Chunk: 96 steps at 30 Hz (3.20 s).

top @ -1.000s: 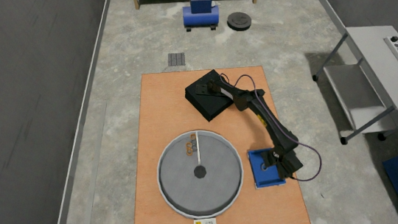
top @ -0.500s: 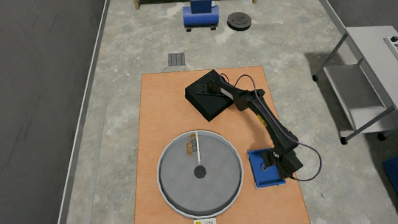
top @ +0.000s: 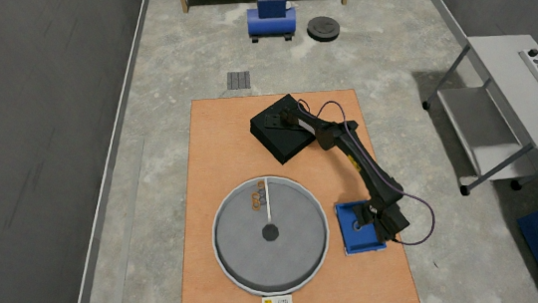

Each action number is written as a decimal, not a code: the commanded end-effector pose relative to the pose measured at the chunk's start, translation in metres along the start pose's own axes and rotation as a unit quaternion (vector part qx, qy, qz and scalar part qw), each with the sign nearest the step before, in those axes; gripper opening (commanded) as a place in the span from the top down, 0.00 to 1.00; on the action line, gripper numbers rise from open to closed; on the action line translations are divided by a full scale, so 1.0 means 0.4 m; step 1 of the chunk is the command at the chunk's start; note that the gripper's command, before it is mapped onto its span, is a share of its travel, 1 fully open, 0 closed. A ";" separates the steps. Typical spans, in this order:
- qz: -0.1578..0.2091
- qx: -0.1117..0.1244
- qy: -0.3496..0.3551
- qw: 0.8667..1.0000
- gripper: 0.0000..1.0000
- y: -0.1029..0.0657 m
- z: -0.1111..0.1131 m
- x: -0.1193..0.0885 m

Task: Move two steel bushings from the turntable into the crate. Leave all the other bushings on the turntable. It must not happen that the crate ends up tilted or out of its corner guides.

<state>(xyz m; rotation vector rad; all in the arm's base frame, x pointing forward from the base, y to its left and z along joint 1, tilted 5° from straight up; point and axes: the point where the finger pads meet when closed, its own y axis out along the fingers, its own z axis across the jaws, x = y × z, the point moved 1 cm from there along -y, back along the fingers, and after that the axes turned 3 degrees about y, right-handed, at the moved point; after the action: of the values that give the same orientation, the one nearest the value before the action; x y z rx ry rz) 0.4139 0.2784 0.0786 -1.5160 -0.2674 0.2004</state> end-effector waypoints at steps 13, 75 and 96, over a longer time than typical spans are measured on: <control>-0.021 -0.002 0.004 1.000 0.86 -0.031 -0.019 0.025; -0.016 -0.003 0.004 1.000 0.87 -0.029 -0.019 0.023; -0.023 0.006 0.003 1.000 0.87 -0.039 -0.198 -0.062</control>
<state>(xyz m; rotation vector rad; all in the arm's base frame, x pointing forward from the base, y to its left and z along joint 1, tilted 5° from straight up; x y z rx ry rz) 0.4022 0.2180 0.0738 -1.5388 -0.2190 0.2313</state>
